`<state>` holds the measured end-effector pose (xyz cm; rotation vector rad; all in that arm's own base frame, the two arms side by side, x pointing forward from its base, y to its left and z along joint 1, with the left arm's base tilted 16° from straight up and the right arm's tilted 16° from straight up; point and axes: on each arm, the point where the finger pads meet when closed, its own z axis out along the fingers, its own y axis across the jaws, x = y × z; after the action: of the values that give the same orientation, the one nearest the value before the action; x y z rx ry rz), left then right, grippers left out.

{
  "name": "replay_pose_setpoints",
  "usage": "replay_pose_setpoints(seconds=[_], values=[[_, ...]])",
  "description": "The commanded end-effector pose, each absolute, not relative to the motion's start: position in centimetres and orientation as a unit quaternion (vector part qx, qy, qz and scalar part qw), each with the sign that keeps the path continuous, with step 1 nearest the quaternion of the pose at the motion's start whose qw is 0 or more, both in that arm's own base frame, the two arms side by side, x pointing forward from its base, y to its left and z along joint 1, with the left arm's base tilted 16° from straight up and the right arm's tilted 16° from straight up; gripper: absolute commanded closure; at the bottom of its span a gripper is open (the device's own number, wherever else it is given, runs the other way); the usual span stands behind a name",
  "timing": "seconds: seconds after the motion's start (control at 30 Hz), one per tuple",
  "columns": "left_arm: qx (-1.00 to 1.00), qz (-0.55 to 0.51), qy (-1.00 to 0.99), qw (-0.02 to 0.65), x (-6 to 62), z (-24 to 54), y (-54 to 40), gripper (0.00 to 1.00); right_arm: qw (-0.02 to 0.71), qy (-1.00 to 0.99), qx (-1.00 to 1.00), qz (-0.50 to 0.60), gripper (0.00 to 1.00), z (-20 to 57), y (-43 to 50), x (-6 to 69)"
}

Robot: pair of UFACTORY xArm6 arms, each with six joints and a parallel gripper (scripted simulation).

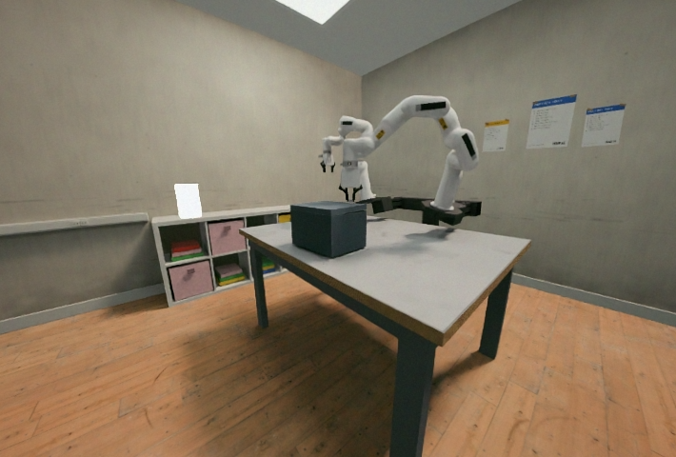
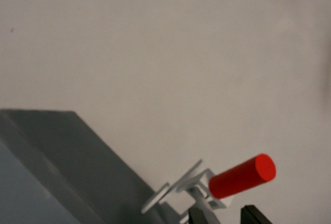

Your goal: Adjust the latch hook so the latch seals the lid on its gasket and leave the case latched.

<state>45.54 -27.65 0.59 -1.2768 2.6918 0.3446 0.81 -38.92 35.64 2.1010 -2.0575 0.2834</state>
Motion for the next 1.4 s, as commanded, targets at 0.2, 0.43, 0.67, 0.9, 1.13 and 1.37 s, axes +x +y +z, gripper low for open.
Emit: replay_pose_setpoints(seconds=[0.2, 0.43, 0.67, 0.9, 1.13, 1.37], values=[[-0.567, 0.100, 0.812, 0.094, 45.67, 0.80, -27.72, 0.76, 0.095, -0.693, 0.708, 0.097, 0.00, 35.83, -38.97, 0.82], [-0.630, 0.092, 0.764, 0.101, 45.67, 0.80, -27.72, 0.76, 0.095, -0.693, 0.708, 0.097, 0.00, 35.83, -38.97, 0.82], [-0.718, 0.079, 0.683, 0.112, 45.67, 0.81, -27.72, 0.76, 0.095, -0.693, 0.708, 0.097, 0.00, 35.83, -38.97, 0.82], [-0.788, 0.066, 0.600, 0.120, 45.67, 0.81, -27.72, 0.76, 0.095, -0.693, 0.708, 0.097, 0.00, 35.83, -38.97, 0.82], [-0.852, 0.052, 0.506, 0.126, 45.67, 0.81, -27.72, 0.76, 0.095, -0.693, 0.708, 0.097, 0.00, 35.83, -38.97, 0.82], [-0.914, 0.034, 0.383, 0.132, 45.67, 0.82, -27.72, 0.76, 0.095, -0.693, 0.708, 0.097, 0.00, 35.83, -38.97, 0.82]])
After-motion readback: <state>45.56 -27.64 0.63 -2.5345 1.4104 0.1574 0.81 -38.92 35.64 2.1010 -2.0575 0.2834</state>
